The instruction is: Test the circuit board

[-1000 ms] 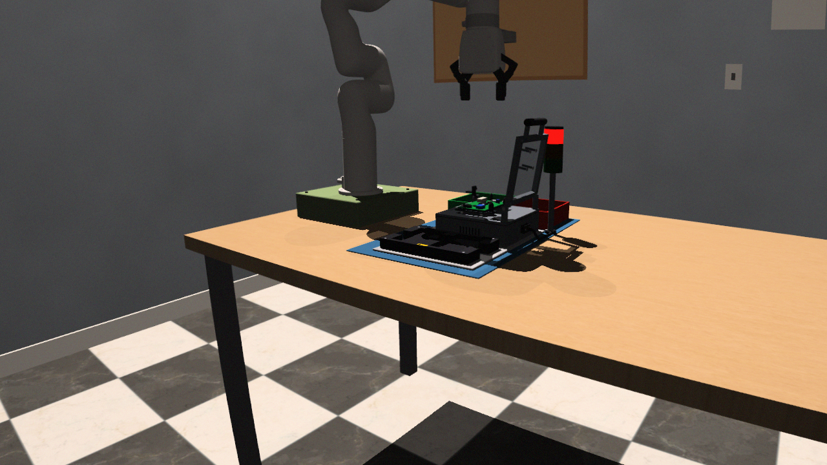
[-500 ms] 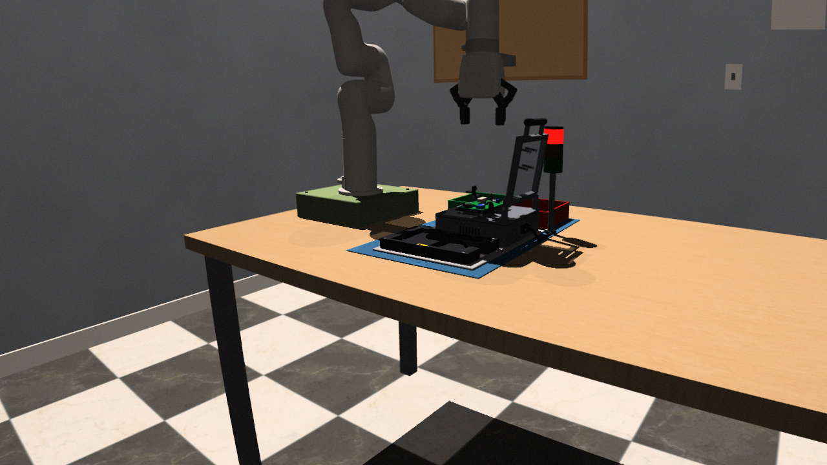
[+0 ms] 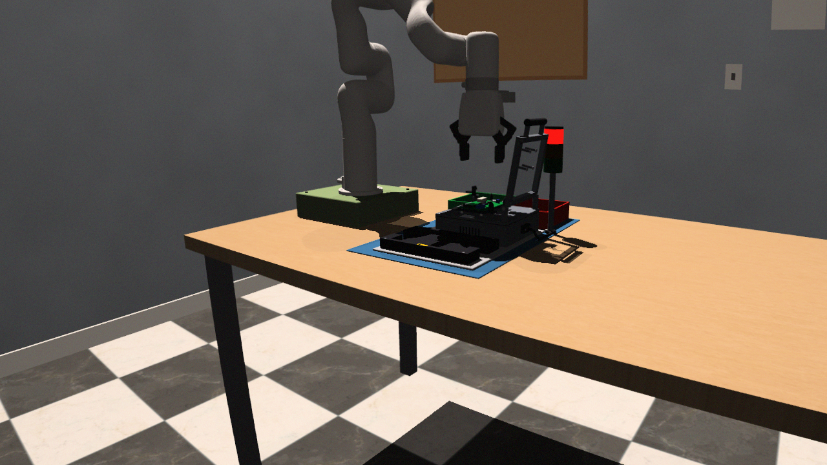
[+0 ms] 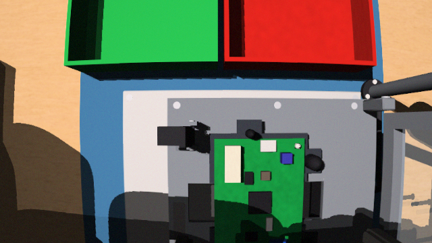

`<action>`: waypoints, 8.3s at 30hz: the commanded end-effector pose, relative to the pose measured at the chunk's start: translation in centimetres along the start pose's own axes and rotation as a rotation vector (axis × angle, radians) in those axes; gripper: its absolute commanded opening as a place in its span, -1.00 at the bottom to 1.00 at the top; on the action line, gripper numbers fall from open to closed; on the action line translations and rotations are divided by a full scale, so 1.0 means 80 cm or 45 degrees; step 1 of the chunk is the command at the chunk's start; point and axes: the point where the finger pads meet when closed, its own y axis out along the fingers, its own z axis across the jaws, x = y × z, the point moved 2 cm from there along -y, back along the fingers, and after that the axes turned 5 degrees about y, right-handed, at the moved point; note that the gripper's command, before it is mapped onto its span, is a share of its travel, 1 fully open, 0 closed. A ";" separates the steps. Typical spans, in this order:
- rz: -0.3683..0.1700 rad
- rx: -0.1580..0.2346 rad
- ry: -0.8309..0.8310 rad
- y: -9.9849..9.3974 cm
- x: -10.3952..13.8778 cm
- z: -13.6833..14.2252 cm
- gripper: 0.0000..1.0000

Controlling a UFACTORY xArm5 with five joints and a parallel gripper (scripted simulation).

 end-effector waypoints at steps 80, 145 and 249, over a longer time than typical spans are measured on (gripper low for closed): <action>0.000 0.007 0.000 0.127 -0.001 0.006 0.78; 0.000 0.007 0.000 0.127 -0.001 0.006 0.58; 0.000 0.007 0.000 0.088 -0.001 0.006 0.58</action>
